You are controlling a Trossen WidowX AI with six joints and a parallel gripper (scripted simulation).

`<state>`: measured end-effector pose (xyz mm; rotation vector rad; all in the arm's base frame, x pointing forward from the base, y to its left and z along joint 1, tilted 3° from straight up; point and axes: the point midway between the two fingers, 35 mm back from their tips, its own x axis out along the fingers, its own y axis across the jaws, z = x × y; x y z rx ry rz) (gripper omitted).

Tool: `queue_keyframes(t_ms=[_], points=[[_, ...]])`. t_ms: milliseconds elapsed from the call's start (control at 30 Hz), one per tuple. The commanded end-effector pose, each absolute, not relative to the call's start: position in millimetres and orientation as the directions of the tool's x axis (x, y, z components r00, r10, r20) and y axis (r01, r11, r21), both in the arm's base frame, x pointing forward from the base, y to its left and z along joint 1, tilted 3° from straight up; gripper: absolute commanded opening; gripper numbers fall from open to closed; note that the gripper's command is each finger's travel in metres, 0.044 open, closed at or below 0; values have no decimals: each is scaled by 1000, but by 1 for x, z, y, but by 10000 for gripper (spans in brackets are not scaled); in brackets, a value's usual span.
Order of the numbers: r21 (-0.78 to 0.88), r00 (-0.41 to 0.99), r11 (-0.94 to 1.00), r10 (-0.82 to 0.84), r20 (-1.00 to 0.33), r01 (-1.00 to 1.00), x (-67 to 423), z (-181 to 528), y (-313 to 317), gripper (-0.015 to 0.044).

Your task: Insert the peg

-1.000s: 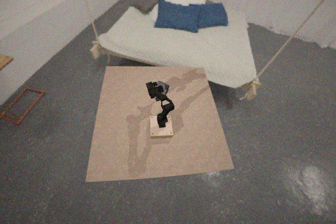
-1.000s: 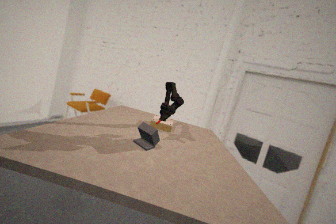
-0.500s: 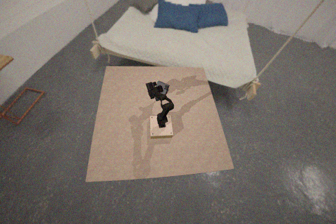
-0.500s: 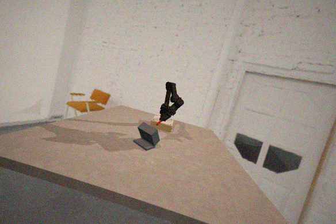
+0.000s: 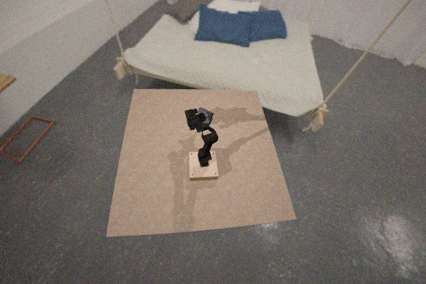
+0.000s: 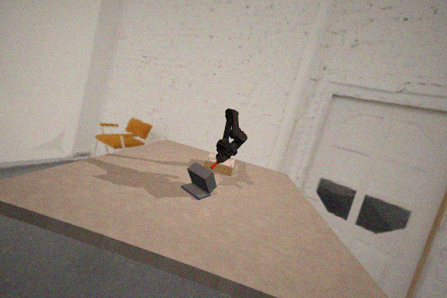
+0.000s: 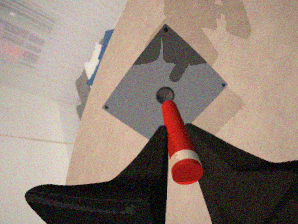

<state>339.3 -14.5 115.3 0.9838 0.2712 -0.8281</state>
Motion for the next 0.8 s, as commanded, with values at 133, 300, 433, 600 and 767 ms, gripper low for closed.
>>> queue_keyframes(t_ms=[133,300,433,600,767], points=[[625,680,305,-492,-543,719,344,108,-18,0],[627,684,308,-492,-539,716,345,106,-18,0],[634,688,306,-493,-533,710,348,104,-20,0],[639,691,305,-493,-529,706,349,102,-21,0],[640,691,304,-493,-528,706,352,100,-23,0]])
